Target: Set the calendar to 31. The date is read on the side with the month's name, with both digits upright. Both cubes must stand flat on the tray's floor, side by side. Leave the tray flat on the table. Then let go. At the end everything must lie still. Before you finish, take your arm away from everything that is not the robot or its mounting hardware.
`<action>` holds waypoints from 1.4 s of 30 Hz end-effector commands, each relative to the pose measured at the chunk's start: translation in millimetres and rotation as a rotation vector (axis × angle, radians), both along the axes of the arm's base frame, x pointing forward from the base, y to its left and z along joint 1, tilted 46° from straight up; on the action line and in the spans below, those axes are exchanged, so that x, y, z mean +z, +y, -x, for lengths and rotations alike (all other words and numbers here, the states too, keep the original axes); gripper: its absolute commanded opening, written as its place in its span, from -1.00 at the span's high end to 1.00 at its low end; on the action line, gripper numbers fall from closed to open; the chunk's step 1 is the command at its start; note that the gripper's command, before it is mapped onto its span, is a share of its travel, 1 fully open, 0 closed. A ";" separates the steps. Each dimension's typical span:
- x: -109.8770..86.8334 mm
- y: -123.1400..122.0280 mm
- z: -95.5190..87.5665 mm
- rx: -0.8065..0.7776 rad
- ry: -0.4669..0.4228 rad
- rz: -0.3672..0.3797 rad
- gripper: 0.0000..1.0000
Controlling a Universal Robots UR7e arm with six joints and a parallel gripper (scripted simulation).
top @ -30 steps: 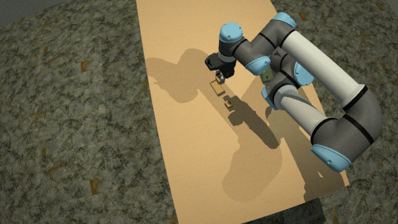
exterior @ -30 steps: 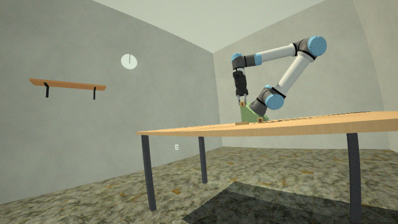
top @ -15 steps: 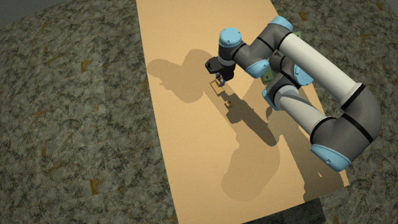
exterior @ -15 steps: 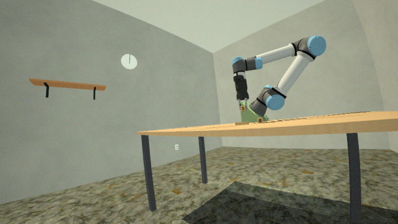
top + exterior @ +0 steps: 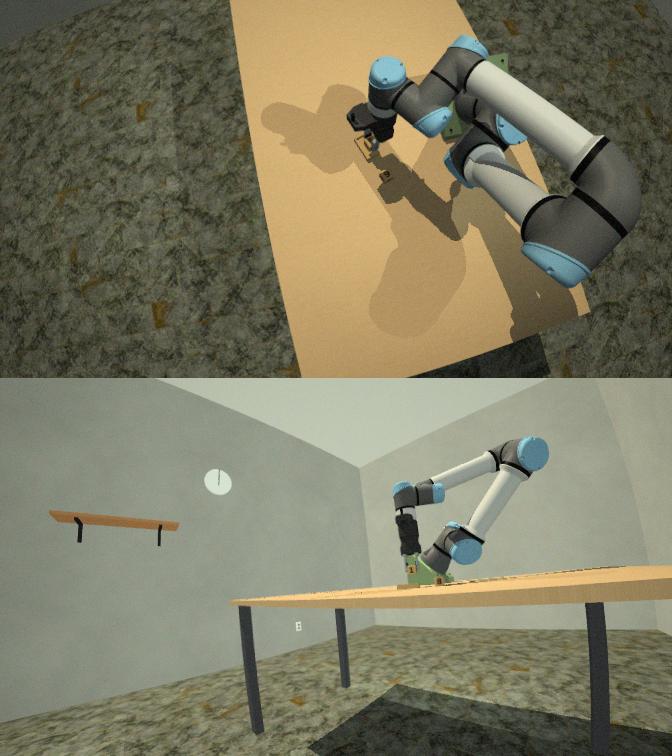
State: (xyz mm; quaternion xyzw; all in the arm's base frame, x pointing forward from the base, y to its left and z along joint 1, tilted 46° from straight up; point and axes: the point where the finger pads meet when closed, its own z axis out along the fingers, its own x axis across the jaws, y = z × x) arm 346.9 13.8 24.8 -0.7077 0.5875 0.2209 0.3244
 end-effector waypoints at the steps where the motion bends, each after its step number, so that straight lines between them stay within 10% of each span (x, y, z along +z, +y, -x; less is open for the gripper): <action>1: -4.2 4.4 -0.6 -0.002 -0.001 0.001 -0.20; 42: -3.8 3.3 -1.1 -0.002 -0.003 0.003 -0.20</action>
